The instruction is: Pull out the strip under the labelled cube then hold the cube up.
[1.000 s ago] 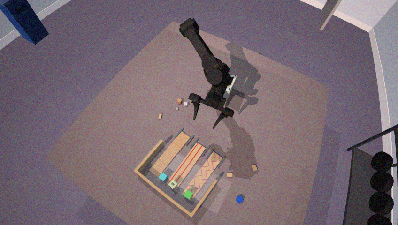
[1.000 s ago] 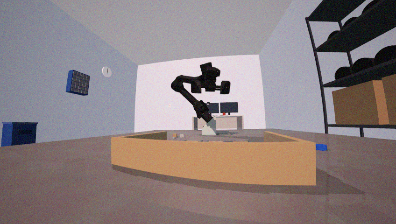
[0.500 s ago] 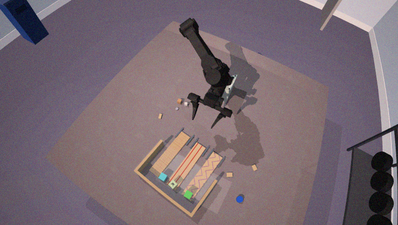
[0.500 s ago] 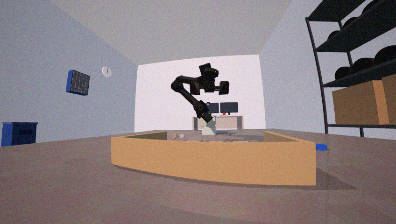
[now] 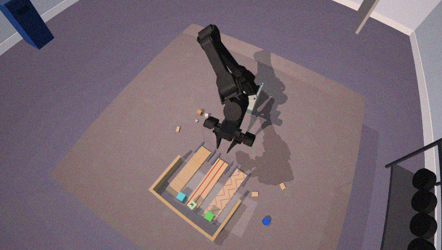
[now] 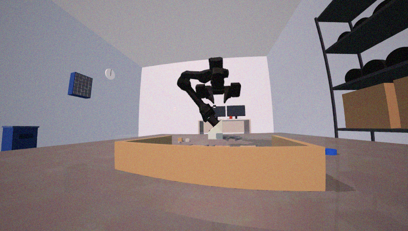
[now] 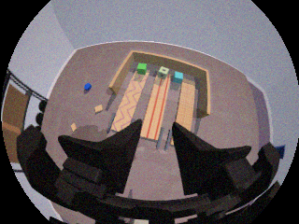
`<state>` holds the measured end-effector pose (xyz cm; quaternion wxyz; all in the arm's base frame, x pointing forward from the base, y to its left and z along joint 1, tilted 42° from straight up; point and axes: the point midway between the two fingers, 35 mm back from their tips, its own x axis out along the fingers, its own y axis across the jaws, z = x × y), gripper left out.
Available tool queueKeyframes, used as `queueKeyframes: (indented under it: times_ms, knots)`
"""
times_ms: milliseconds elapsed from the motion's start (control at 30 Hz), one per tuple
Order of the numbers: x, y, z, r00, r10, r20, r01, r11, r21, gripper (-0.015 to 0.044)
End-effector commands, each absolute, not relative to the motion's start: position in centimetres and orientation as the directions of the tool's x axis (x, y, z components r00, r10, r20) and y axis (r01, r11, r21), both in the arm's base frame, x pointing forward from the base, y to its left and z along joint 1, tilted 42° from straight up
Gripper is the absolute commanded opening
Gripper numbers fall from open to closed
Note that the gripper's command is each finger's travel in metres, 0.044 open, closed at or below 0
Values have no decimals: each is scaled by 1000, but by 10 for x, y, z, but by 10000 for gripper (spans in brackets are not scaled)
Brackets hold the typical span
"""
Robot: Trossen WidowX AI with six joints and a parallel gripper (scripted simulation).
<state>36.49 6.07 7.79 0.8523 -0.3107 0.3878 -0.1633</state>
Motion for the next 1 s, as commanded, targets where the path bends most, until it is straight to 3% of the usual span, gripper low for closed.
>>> queueKeyframes:
  times_ms: [0,100,433,967]
  knots:
    - [382,50,60,523,-566,-637,53,768,-639,85]
    - [391,41,47,410,-599,-688,77,774,-628,6]
    - [399,8,18,24,-662,-749,193,738,-647,0]
    - [400,-4,5,2,-663,-748,200,733,-650,0]
